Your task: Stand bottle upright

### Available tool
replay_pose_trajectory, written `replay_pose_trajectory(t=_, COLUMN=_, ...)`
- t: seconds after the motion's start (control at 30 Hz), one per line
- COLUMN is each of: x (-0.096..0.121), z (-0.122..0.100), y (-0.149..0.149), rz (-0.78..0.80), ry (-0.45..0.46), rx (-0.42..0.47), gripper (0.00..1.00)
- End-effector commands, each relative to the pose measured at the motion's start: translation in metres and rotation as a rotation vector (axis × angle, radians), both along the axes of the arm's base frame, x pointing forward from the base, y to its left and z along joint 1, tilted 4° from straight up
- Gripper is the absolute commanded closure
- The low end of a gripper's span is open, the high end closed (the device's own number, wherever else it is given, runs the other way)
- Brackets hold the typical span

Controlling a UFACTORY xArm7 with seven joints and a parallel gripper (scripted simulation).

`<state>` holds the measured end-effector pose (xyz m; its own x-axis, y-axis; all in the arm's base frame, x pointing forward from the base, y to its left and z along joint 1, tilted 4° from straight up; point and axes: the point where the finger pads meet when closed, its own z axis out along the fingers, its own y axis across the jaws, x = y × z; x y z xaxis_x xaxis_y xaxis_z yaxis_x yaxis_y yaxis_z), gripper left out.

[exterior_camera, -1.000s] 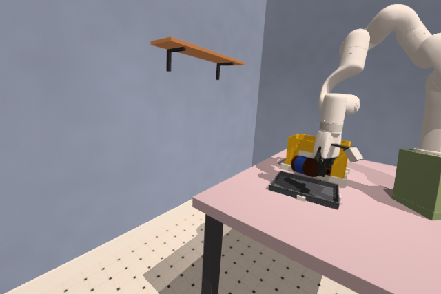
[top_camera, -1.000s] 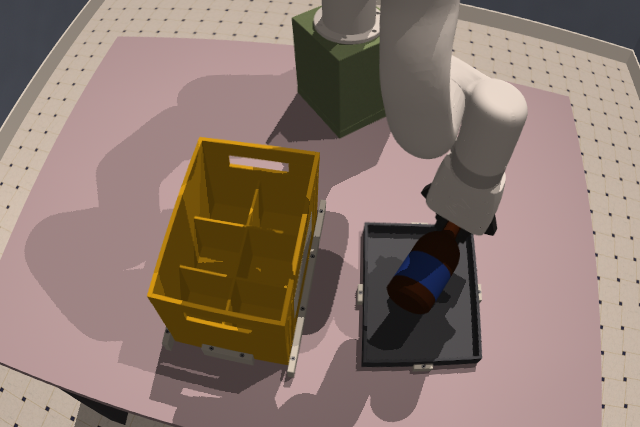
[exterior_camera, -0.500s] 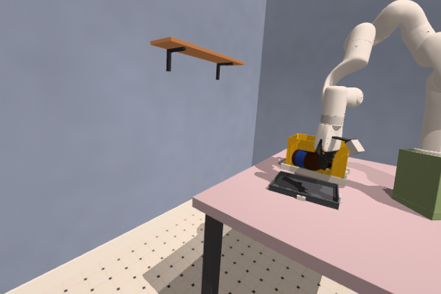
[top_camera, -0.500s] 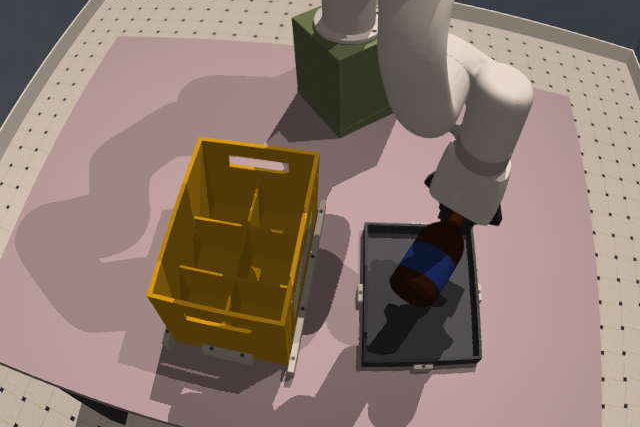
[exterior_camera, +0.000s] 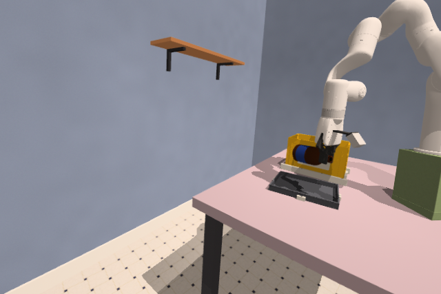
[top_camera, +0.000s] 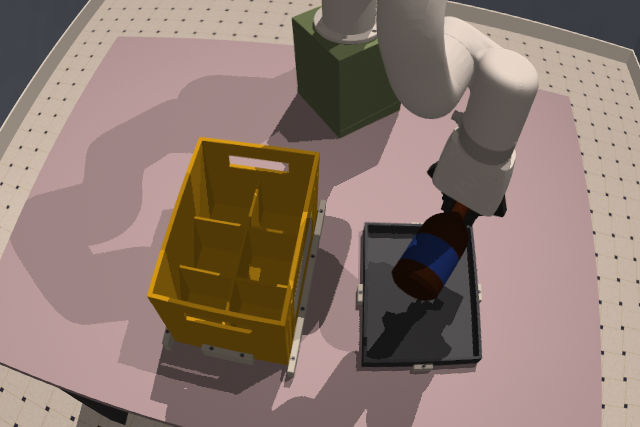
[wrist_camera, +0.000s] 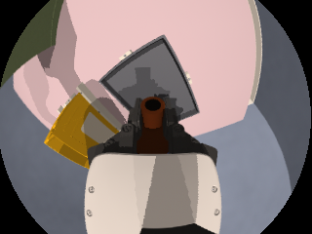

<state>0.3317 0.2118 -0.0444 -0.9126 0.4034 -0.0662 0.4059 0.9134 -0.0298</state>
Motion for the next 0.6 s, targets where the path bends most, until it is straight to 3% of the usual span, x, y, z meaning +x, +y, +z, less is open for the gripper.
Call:
replay_pose_trajectory(t=0.0, x=0.001, z=0.008, y=0.001, rz=0.001, ry=-0.002, rx=0.002, gripper=1.0)
replay_pose_trajectory(t=0.57, x=0.0, z=0.026, y=0.002, rz=0.001, ry=-0.002, rx=0.002, gripper=1.0)
